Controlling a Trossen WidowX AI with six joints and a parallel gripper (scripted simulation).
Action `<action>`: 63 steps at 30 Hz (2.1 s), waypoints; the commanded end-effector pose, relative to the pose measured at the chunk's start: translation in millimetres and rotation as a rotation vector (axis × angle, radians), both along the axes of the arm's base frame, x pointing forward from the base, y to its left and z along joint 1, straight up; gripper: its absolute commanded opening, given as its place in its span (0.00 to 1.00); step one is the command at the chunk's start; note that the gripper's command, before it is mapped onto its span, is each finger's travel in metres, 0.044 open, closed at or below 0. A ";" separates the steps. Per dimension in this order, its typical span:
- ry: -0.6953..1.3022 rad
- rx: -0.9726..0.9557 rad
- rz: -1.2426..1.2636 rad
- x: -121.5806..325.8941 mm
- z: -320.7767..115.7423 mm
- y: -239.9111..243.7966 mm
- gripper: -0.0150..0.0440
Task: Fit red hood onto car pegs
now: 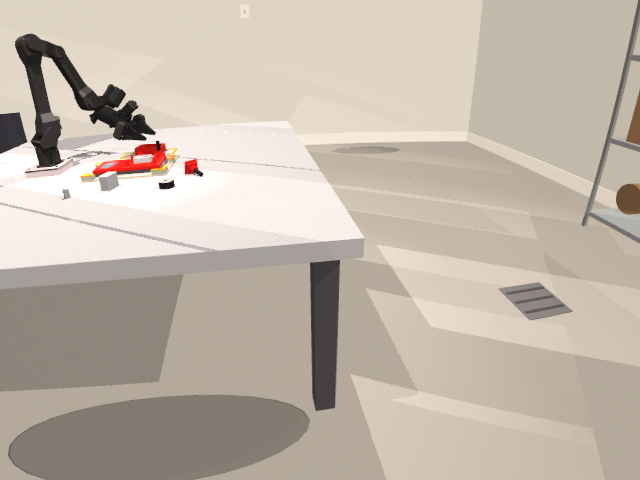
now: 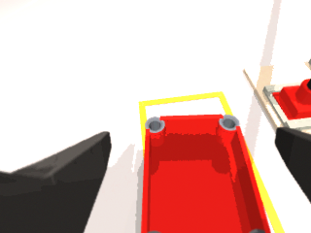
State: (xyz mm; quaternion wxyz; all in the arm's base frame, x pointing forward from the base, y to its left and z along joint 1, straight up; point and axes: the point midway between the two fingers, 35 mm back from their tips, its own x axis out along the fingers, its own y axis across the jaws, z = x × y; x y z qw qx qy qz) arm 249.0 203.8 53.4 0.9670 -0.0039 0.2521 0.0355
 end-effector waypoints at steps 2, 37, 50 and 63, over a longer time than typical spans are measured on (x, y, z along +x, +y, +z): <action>0.004 -0.006 0.005 -0.9 -5.8 -1.5 1.00; 0.001 -0.001 0.005 -1.2 -27.9 -5.9 1.00; 0.001 -0.001 0.005 -1.2 -34.3 -5.9 1.00; 0.001 -0.001 0.005 -1.2 -40.7 -6.0 1.00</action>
